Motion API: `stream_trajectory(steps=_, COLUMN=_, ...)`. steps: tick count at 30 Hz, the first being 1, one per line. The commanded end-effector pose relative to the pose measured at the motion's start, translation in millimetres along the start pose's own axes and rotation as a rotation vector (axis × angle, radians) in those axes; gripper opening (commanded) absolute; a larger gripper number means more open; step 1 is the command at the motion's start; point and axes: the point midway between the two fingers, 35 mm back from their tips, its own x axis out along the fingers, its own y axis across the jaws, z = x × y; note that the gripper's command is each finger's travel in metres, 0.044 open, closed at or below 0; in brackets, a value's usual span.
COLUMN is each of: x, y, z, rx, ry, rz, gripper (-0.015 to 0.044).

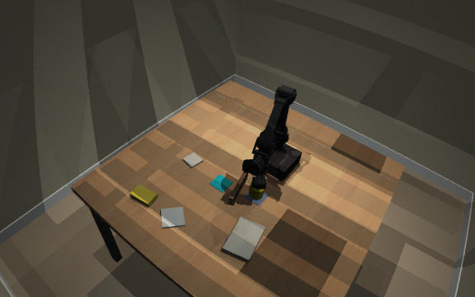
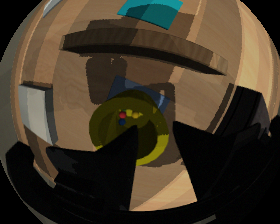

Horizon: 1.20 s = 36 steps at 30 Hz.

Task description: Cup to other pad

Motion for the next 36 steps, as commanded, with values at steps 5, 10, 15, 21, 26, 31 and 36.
stream_trajectory(steps=5, x=14.1, y=-3.8, z=-0.3, rx=0.003, ry=-0.001, rz=-0.009, gripper=0.0167)
stream_trajectory(steps=10, x=21.6, y=-4.9, z=-0.5, rx=0.003, ry=-0.001, rz=-0.009, gripper=0.0167)
stream_trajectory(steps=15, x=22.6, y=-5.0, z=-0.6, rx=0.003, ry=-0.001, rz=-0.009, gripper=0.0167)
stream_trajectory(steps=21, x=20.8, y=-3.0, z=-0.6, rx=0.002, ry=0.001, rz=-0.004, gripper=0.0133)
stream_trajectory(steps=26, x=20.8, y=-3.0, z=-0.6, rx=0.002, ry=0.001, rz=-0.004, gripper=0.01)
stream_trajectory(steps=31, x=20.8, y=-3.0, z=-0.6, rx=0.002, ry=0.001, rz=-0.004, gripper=0.0067)
stream_trajectory(steps=36, x=20.8, y=-3.0, z=-0.6, rx=0.002, ry=0.001, rz=-0.004, gripper=0.0033)
